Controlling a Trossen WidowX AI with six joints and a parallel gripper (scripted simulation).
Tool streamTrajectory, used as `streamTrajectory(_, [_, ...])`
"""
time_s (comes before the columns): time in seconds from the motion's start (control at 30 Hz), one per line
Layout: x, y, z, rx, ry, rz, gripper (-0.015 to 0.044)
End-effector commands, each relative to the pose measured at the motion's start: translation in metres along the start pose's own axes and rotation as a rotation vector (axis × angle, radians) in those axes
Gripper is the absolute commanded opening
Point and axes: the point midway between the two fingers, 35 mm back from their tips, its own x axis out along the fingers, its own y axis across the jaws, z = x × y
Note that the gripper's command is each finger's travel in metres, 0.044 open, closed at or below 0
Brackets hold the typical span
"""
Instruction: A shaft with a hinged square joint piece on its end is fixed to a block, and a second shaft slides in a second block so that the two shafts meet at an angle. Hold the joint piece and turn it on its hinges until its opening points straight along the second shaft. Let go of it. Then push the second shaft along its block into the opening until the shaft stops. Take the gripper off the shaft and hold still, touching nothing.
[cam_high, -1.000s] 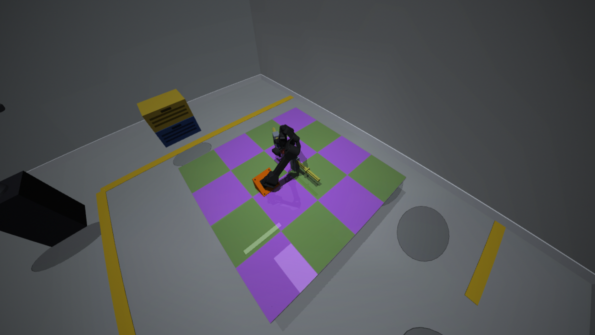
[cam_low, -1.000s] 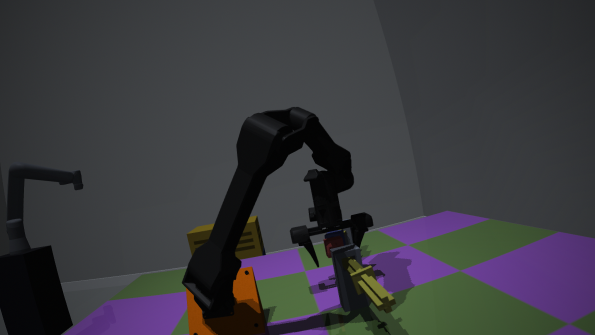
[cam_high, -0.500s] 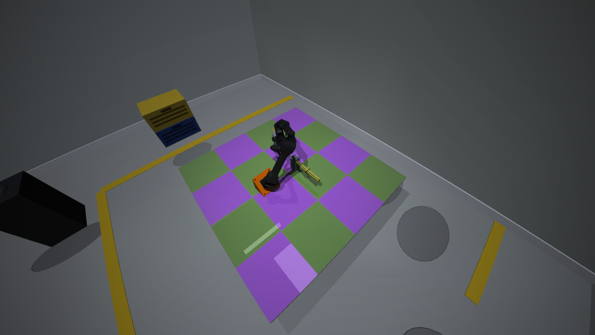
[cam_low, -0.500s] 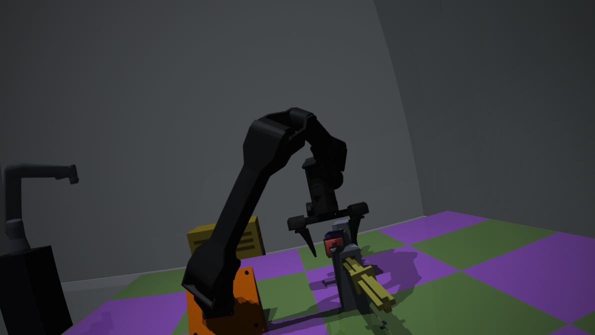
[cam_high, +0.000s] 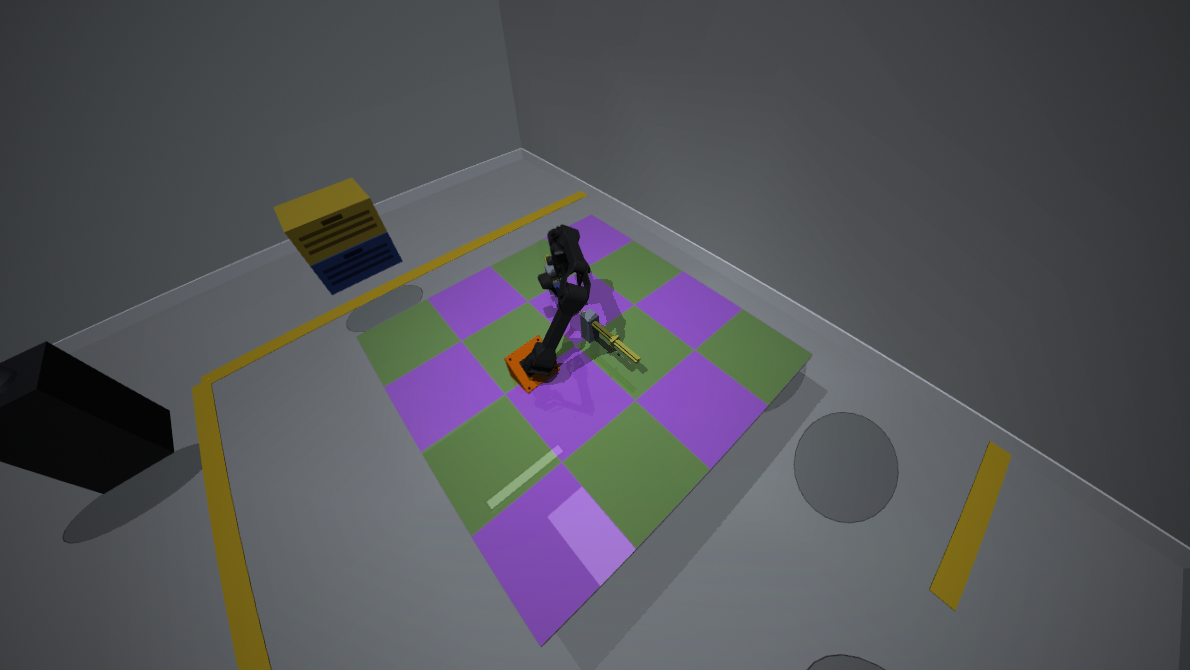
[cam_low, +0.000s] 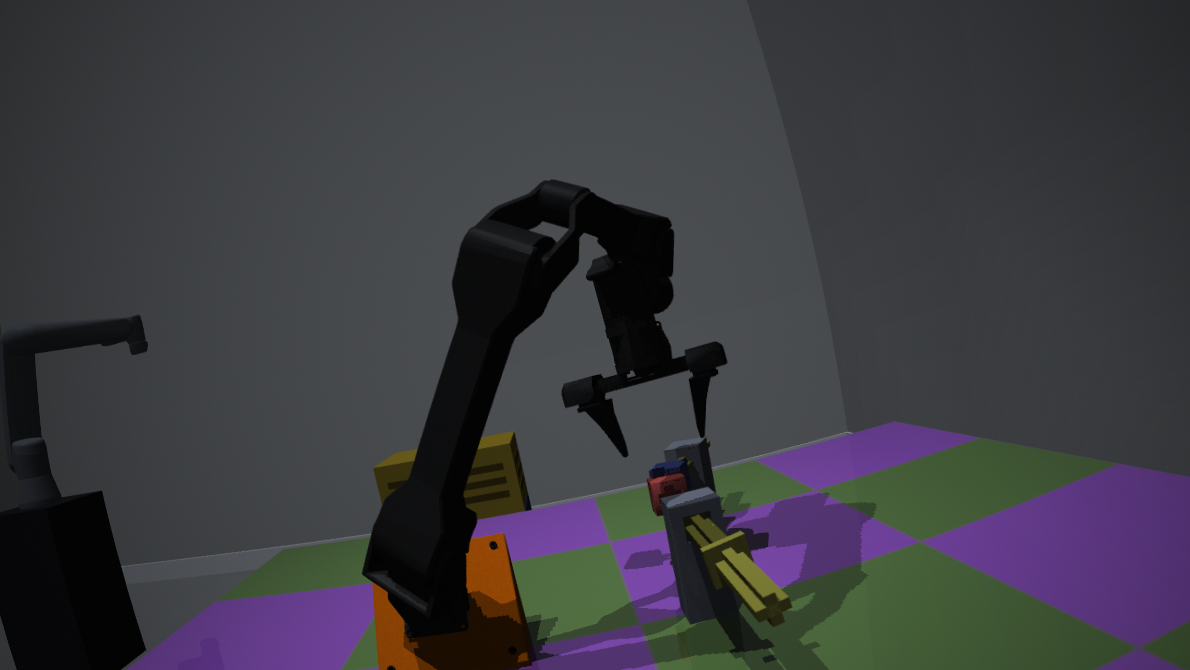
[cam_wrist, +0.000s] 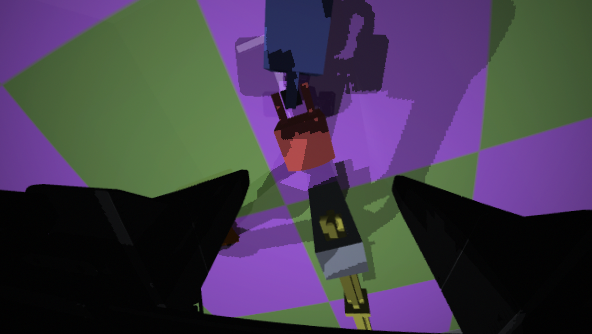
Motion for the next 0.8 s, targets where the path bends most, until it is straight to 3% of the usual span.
streamTrajectory(0.0, [-0.030,-0.001,-0.005,0.134,-0.074,0.007,0.0440])
streamTrajectory(0.2, [-0.064,0.001,-0.013,0.276,-0.154,0.022,0.0440])
streamTrajectory(0.53, [-0.065,0.001,-0.013,0.263,-0.153,0.013,0.0440])
streamTrajectory(0.77, [-0.059,-0.003,-0.019,0.475,-0.168,0.068,0.0440])
